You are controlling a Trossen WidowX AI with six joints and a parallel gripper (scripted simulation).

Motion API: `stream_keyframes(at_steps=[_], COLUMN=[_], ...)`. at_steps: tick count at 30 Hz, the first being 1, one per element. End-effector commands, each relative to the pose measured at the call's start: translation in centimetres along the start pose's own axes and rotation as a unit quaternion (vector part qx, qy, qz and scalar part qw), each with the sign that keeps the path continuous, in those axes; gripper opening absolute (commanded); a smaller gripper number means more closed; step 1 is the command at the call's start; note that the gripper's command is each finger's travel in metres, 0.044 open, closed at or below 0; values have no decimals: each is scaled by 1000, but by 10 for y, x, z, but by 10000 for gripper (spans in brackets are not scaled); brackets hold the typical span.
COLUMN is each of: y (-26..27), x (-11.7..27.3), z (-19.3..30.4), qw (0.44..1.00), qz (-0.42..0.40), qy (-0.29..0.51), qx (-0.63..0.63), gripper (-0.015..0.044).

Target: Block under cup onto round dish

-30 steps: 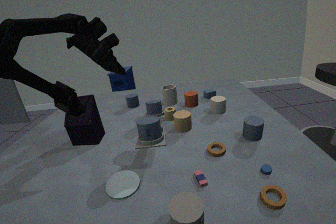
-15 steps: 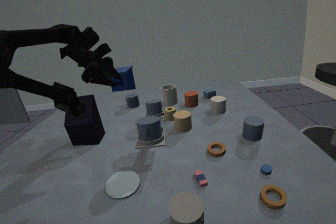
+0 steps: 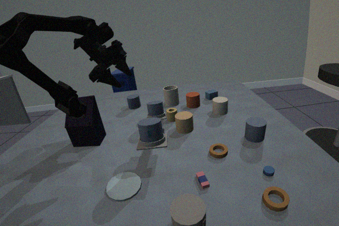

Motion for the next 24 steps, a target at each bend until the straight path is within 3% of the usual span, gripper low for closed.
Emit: stream_keyframes(at_steps=[1,14,24], y=[17,60,93], x=[-8,-45,-84], z=[-7,-24,-28], qw=[997,965,909], qz=[18,82,146], qy=[28,91,127], qx=[-65,-232,-370], gripper=[440,440,440])
Point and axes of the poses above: the point midway between the two fingers, 35 mm back from their tips, its own x axis back along the fingers, its own y axis across the jaws, z = x × y, the point moved 10 cm from there along x, back along the fingers, and after that the axes turned 8 degrees about -x, right-handed, at the moved point
